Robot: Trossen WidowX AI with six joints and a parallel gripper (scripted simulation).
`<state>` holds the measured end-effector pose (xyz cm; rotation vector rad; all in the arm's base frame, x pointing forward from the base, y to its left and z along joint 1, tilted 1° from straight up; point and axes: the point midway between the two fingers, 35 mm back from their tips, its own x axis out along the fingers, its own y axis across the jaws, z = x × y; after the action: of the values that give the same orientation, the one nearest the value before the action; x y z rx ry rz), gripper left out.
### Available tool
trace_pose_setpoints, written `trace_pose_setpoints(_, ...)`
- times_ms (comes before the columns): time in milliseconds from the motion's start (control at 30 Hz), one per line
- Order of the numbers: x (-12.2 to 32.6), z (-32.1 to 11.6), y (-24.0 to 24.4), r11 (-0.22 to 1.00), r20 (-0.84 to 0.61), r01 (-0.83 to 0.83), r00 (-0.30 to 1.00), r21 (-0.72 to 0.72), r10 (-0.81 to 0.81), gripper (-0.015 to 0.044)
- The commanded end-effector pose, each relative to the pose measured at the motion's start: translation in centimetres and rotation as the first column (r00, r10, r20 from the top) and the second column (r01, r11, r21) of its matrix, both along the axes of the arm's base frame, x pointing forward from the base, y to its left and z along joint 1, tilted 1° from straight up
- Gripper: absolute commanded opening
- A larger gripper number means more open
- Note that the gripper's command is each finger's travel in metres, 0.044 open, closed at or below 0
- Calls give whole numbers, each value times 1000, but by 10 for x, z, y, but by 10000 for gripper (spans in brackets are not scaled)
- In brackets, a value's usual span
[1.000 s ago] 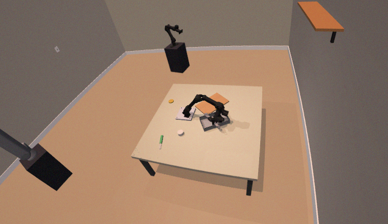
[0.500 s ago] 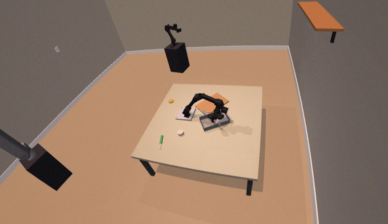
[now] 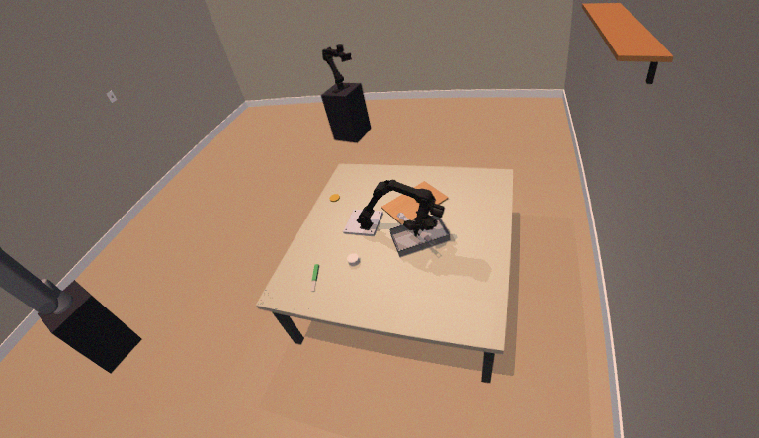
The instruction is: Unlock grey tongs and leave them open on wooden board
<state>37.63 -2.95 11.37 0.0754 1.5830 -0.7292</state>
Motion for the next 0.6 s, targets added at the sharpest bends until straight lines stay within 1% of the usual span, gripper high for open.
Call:
trace_pose_setpoints(0, -1, 1, 1, 994, 62, 76, 995, 85, -81, -150)
trace_pose_setpoints(300, 7, 2, 10, 916, 176, 215, 942, 339, -286, -150)
trace_pose_setpoints(567, 8, 3, 10, 907, 181, 222, 936, 357, -300, -150)
